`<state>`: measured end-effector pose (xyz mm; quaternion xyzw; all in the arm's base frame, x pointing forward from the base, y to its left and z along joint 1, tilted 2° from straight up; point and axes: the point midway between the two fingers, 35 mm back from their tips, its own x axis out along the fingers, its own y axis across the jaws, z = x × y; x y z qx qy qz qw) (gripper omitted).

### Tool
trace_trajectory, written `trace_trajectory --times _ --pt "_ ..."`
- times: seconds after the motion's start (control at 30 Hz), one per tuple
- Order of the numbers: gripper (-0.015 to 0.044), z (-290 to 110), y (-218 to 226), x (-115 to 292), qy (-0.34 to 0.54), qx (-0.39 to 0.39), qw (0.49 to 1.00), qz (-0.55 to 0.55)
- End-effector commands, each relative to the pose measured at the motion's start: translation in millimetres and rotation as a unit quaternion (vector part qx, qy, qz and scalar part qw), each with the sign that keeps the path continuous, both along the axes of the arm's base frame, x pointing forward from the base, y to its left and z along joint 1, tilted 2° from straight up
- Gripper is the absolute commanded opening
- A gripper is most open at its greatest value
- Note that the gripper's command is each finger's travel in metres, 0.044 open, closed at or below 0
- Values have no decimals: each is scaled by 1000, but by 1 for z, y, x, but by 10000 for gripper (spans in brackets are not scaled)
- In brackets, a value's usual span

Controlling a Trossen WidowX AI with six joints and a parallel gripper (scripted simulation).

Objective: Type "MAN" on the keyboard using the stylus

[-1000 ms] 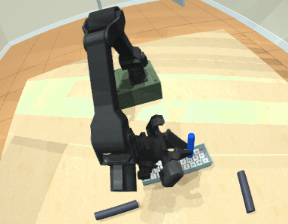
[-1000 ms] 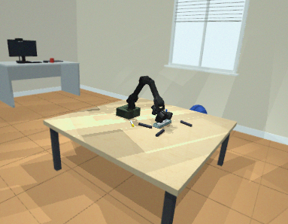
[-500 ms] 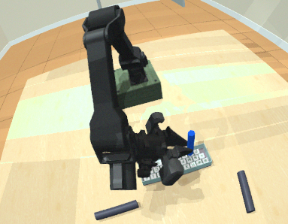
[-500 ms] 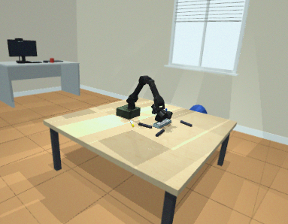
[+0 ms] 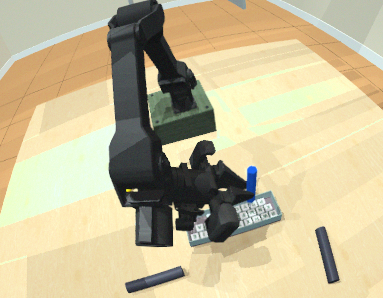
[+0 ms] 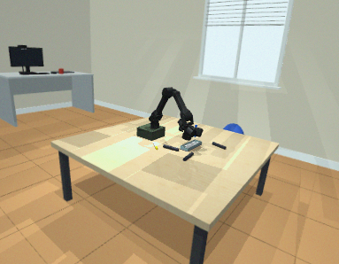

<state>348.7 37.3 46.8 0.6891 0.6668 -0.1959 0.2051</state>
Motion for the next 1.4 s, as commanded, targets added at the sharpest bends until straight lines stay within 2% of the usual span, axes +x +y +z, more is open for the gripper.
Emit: trace_trajectory --times 0.0,0.27,0.53,0.9,1.37 --pt "51 6 -20 0 -2 0 999 -46" --pt "0 16 -64 -5 -7 0 989 -151" --pt "0 25 -104 -15 -12 4 969 -245" --pt "0 25 -105 -15 -12 4 969 -247" --pt "0 -2 -106 -15 -12 4 969 -247"
